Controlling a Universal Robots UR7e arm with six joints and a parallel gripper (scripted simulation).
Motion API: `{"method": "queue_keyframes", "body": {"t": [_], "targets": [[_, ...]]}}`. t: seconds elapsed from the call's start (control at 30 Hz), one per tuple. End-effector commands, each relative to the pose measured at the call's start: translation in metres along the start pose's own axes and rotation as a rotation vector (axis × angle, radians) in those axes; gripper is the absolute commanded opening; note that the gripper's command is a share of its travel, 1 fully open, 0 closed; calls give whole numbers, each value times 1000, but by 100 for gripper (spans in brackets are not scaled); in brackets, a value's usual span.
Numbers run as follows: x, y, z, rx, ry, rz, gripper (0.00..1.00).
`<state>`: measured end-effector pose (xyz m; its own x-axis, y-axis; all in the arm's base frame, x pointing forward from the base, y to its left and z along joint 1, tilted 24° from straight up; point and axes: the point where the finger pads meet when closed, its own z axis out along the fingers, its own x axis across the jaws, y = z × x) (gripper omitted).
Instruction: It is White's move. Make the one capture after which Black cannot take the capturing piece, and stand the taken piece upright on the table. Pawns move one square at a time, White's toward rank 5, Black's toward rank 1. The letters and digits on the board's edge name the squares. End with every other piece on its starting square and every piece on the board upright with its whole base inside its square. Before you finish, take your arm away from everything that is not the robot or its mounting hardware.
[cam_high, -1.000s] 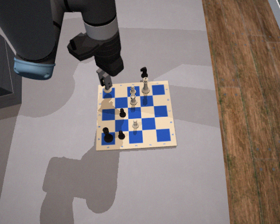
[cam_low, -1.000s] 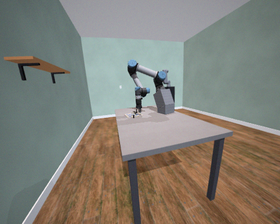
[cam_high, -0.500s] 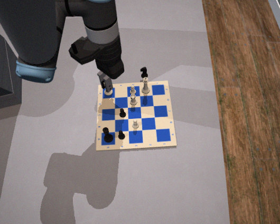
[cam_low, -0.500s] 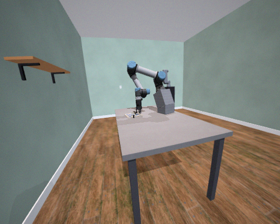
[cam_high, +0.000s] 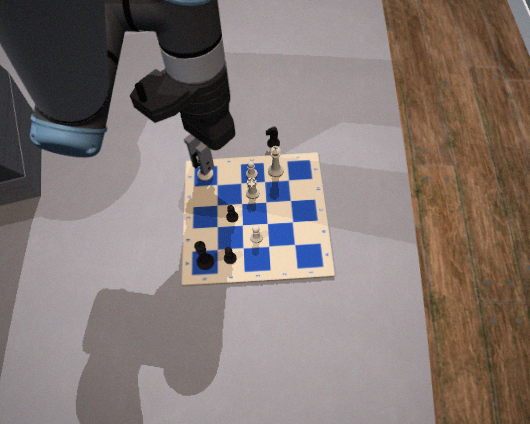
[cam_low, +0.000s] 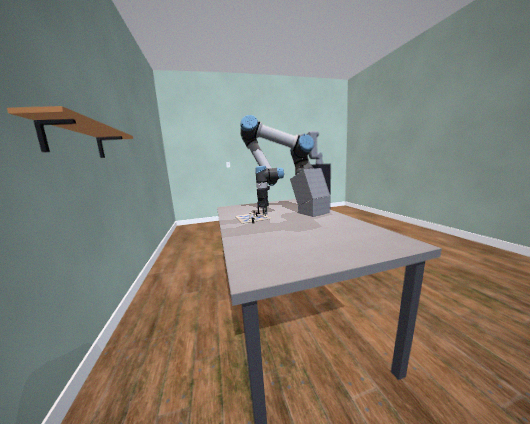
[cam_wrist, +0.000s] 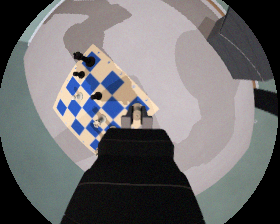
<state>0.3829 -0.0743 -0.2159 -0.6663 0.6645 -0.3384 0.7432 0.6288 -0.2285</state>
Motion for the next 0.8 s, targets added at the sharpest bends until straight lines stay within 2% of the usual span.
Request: {"method": "queue_keyframes", "body": {"t": [0.0, 0.77], "targets": [[0, 0, 0, -1, -1, 0, 0], [0, 0, 2, -1, -1, 0, 0]]}}
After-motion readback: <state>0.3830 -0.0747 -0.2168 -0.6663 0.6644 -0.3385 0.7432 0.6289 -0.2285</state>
